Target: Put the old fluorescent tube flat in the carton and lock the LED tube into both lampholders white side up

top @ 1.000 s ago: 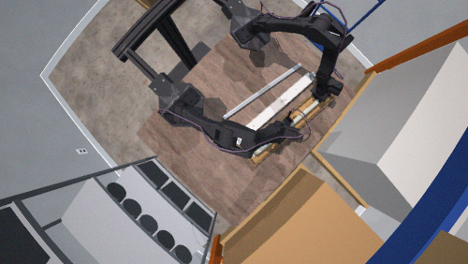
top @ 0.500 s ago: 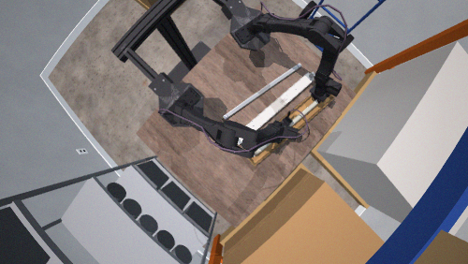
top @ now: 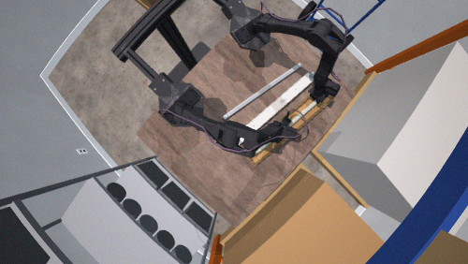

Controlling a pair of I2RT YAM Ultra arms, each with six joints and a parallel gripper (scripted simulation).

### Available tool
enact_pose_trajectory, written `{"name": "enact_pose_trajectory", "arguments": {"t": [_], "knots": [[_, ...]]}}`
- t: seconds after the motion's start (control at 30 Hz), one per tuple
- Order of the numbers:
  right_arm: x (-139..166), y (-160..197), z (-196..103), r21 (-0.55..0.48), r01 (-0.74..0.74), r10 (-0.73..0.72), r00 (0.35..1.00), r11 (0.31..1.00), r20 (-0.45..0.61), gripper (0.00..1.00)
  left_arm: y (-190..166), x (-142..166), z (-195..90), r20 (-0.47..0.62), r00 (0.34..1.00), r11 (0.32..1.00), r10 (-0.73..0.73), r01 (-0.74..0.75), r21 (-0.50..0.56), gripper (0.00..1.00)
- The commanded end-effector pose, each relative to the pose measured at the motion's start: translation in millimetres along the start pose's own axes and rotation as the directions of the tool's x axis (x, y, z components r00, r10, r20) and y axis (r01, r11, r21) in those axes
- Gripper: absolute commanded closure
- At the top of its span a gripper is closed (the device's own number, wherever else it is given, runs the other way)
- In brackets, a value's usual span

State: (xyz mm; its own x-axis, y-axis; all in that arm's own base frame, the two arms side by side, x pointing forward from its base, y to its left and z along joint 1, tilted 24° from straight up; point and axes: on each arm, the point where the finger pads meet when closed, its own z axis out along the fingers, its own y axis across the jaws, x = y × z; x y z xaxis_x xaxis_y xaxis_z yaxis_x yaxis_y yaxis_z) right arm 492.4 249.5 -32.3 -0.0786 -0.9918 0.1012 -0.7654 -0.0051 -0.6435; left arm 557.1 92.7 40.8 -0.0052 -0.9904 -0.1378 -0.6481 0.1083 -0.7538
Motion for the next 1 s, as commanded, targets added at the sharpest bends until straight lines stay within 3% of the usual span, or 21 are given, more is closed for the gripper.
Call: {"name": "enact_pose_trajectory", "arguments": {"t": [0.0, 0.33, 0.4, 0.6, 0.63, 0.97], "knots": [[-10, -19, -2, 0.037, -0.019, 0.017, 0.999, 0.999, 0.035, 0.89, -19, -7, 3, 0.023, 1.0, 0.999, 0.002, -0.003, 0.053, 0.89], [-17, -17, -1, 0.044, -0.01, 0.007, 0.999, 0.999, 0.047, 0.89, -12, -12, 10, 0.022, 1.0, 0.999, -0.013, 0.012, 0.05, 0.89], [-4, -17, 10, 0.034, -0.022, 0.021, 0.999, 0.999, 0.026, 0.89, -12, -2, 13, 0.006, 1.0, 0.999, -0.001, 0.001, 0.05, 0.89], [-19, -23, -8, 0.047, -0.011, 0.009, 0.999, 0.999, 0.052, 0.89, -18, -7, 10, 0.025, 1.0, 0.998, -0.003, 0.001, 0.06, 0.89], [-19, -24, -9, 0.051, -0.015, 0.012, 0.998, 0.999, 0.054, 0.89, -18, -8, 11, 0.025, 1.0, 0.998, -0.003, 0.001, 0.059, 0.68], [-19, -24, -9, 0.051, -0.015, 0.012, 0.998, 0.999, 0.054, 0.89, 0, -4, 12, 0.014, 1.0, 1.0, -0.001, 0.001, 0.007, 0.68]]}}
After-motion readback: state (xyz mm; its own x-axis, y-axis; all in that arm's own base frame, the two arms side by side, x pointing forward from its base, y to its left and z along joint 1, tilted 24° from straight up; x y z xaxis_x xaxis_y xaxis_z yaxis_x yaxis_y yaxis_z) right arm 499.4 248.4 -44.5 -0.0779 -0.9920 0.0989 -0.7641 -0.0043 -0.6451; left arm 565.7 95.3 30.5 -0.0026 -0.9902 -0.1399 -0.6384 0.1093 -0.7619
